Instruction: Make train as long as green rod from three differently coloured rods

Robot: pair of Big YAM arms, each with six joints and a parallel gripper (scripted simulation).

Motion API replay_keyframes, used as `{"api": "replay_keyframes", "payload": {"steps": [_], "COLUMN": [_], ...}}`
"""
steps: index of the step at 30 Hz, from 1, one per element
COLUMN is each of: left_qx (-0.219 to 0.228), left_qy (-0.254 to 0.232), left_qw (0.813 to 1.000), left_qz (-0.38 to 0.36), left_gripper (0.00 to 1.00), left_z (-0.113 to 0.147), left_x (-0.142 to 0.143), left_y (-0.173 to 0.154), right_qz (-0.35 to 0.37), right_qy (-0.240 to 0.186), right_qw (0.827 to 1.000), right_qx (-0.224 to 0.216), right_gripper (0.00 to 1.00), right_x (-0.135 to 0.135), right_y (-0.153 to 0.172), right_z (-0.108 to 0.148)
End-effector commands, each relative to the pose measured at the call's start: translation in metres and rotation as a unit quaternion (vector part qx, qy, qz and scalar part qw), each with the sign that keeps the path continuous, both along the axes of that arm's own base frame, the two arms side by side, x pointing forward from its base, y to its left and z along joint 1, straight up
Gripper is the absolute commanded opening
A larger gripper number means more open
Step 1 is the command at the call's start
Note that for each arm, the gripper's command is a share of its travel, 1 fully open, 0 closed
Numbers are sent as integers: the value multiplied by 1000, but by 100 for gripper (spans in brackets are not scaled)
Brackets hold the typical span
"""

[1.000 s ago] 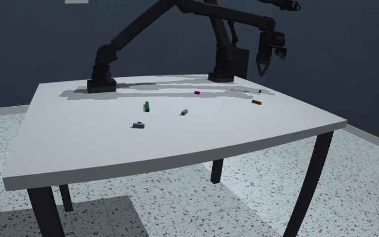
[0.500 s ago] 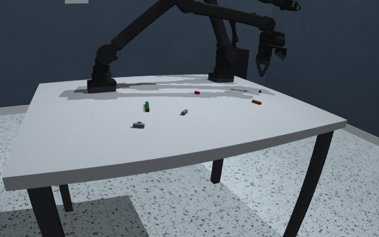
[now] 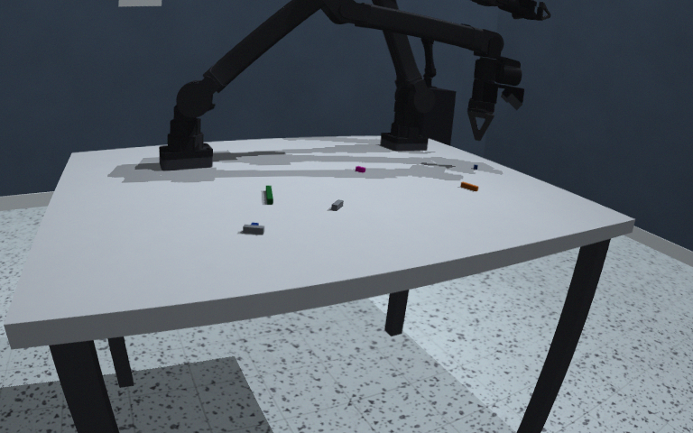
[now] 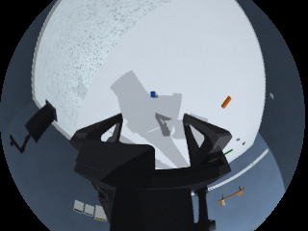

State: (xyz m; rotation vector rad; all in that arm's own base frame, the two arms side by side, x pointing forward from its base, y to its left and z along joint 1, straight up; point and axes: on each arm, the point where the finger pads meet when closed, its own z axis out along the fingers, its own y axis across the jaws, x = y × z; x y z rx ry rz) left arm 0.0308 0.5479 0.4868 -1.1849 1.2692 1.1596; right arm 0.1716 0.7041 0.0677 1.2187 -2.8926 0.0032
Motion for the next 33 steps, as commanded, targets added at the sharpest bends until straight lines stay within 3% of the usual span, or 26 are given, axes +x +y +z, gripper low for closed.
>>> {"api": "replay_keyframes", "payload": {"steps": [1,21,24,25,28,33], "left_qx": [16,16,16,16,16,16], "left_qy": [-6,-6,-6,-6,-6,-6], "left_qw": [1000,1000,1000,1000,1000,1000], "left_qz": [5,5,5,5,5,5], "left_gripper": [100,100,100,100,100,100], "left_z": [14,14,14,14,14,14], "left_x": [-5,-5,-5,-5,-5,-5], "left_y": [-4,-4,-4,-4,-4,-4], "right_qz": [10,10,-15,-21,-29,-86], "right_qy": [-11,-11,-12,-5,-6,-7], "right_qw": [999,999,999,1000,999,996], "right_qx": [41,41,44,14,19,26], "right_gripper": [100,100,100,100,100,100], "right_x": [-6,-5,14,14,20,57], "right_y": [16,16,10,-7,-8,-29], "right_z": [53,54,58,34,34,37]}}
